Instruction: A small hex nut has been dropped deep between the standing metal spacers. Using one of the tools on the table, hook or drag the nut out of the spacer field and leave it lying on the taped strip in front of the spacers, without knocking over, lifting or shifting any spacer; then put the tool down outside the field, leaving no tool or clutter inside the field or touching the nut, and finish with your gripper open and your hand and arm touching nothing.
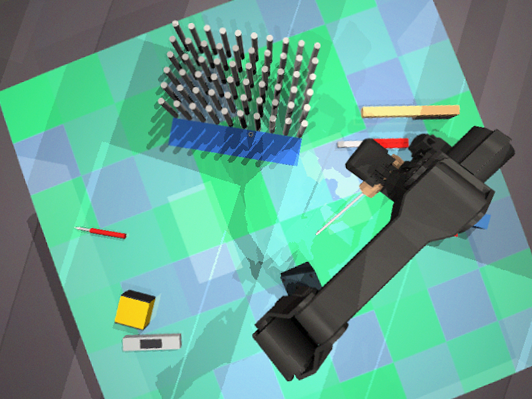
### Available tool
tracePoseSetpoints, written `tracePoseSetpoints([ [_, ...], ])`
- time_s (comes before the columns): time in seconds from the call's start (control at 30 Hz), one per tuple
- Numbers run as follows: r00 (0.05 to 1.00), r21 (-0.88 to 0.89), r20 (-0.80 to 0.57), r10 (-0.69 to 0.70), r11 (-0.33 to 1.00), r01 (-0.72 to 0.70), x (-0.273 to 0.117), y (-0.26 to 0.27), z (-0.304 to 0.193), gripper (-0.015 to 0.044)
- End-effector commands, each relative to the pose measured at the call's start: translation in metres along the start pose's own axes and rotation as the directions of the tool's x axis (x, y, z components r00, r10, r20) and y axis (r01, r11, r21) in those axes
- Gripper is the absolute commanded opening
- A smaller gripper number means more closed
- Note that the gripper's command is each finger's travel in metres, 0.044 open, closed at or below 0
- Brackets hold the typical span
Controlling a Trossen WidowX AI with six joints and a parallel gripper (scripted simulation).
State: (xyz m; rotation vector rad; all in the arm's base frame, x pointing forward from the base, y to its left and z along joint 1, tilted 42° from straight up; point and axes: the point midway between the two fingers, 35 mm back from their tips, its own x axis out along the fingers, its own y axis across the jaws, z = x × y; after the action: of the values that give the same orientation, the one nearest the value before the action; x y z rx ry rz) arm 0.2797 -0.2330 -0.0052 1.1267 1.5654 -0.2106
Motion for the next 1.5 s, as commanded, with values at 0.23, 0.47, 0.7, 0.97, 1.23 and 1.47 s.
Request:
tracePoseSetpoints([
  [0.23, 0.998, 0.373, -0.008, 0.07, 0.926, -0.062, 0.003, -0.039, 0.014, 0.0],
  [0.47, 0.994, 0.58, -0.011, 0.113, 0.81, -0.086, 0.007, -0.065, 0.02, 0.0],
  [0.7, 0.987, 0.754, -0.011, 0.158, 0.65, -0.096, 0.012, -0.091, 0.024, 0.0],
  [0.97, 0.977, 0.901, -0.005, 0.212, 0.425, -0.088, 0.02, -0.121, 0.026, 0.0],
  [1.23, 0.964, 0.983, 0.007, 0.267, 0.173, -0.055, 0.029, -0.15, 0.025, 0.0],
  [1.47, 0.954, 0.999, 0.015, 0.298, 0.029, -0.025, 0.035, -0.166, 0.024, 0.0],
])
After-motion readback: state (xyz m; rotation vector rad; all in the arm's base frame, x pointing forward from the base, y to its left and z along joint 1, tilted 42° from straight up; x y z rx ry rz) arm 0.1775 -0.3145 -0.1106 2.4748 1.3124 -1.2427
